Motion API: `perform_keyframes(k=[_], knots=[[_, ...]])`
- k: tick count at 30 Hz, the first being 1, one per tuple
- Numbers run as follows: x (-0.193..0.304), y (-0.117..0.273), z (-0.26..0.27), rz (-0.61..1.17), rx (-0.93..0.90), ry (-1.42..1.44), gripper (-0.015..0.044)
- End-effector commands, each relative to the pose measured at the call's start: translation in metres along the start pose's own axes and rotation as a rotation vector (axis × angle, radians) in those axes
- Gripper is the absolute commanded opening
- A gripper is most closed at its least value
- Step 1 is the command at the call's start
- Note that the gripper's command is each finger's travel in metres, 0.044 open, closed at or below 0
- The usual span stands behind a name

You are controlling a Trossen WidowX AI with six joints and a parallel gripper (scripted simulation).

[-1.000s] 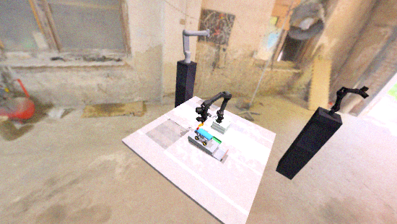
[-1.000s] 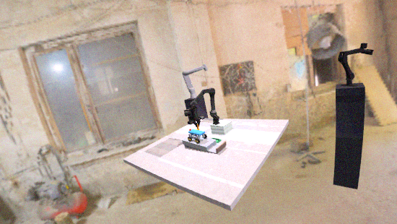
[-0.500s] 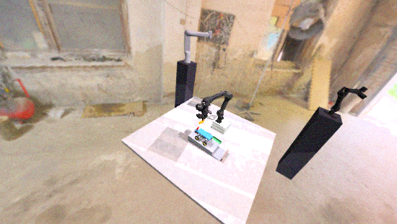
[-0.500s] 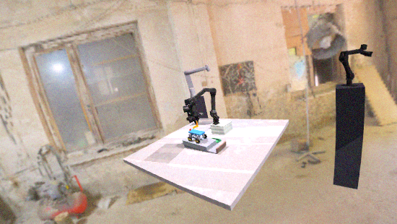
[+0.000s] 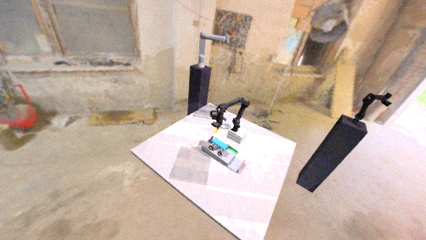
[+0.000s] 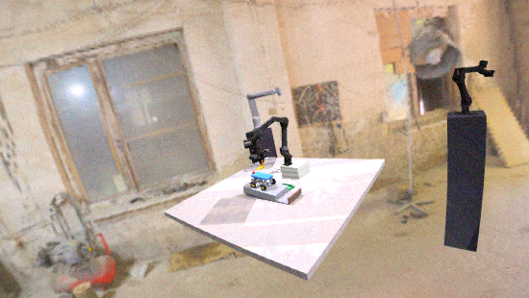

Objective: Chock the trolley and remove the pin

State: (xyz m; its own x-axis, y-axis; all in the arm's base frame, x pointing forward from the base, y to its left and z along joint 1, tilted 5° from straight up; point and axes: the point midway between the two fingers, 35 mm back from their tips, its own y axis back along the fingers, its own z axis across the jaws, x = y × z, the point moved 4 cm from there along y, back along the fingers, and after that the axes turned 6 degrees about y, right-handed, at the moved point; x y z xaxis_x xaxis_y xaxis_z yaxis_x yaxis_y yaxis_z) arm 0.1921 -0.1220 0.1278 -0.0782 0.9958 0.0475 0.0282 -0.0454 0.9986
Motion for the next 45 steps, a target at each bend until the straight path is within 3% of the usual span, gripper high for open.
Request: perform_keyframes(k=[1, 45], knots=[[0.0005, 0.0006, -0.0001, 0.001, -0.001, 0.145, 0.0000], [0.0005, 0.0006, -0.0003, -0.002, -0.004, 1.542, 0.0000]])
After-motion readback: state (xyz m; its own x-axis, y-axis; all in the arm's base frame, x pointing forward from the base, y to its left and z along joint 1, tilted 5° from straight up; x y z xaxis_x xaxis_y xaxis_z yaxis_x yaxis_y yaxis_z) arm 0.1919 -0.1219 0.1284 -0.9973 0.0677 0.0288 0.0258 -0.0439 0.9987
